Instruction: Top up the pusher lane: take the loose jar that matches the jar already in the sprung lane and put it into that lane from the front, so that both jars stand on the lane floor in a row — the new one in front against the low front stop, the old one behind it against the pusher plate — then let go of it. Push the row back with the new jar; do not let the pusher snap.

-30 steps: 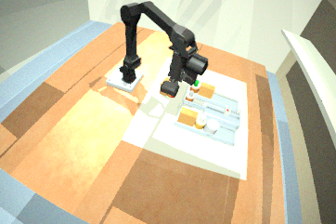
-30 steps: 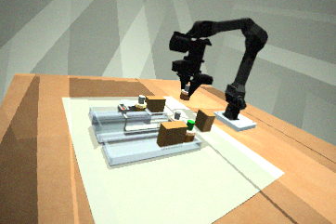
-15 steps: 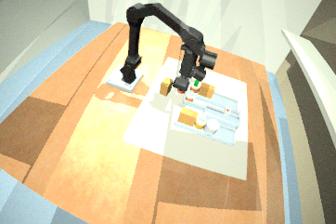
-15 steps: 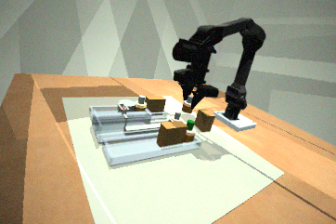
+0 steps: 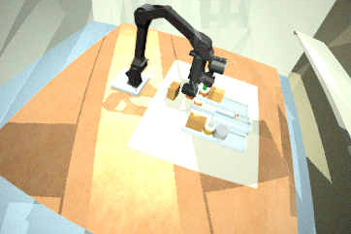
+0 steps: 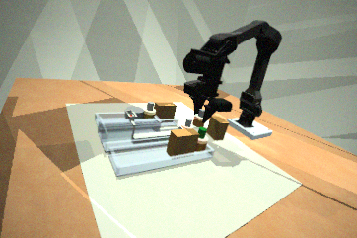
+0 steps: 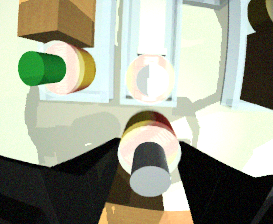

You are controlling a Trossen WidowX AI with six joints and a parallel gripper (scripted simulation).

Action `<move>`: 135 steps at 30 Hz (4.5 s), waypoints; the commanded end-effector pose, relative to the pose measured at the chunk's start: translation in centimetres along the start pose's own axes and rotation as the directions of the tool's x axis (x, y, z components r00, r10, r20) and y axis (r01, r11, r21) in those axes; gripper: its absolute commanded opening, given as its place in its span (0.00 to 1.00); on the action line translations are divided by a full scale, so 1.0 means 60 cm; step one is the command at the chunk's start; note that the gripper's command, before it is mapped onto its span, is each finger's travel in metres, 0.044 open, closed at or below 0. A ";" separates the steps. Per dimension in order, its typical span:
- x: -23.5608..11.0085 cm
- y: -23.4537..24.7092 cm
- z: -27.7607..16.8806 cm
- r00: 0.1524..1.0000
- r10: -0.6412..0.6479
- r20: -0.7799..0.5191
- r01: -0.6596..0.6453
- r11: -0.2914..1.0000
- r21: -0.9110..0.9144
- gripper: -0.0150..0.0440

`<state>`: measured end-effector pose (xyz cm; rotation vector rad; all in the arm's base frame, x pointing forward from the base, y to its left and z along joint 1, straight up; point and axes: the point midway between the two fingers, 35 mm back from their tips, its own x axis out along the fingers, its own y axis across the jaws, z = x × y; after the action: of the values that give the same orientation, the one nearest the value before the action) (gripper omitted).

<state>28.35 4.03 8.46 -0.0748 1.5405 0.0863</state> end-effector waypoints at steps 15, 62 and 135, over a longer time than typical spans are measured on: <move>0.012 0.001 0.008 1.000 0.003 -0.004 -0.003 1.000 0.003 0.25; 0.013 0.001 0.044 1.000 0.003 -0.003 -0.003 1.000 0.003 0.25; 0.002 0.001 0.092 1.000 0.003 0.000 -0.003 1.000 0.003 0.25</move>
<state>33.03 4.54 7.99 -0.0727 1.5712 0.0806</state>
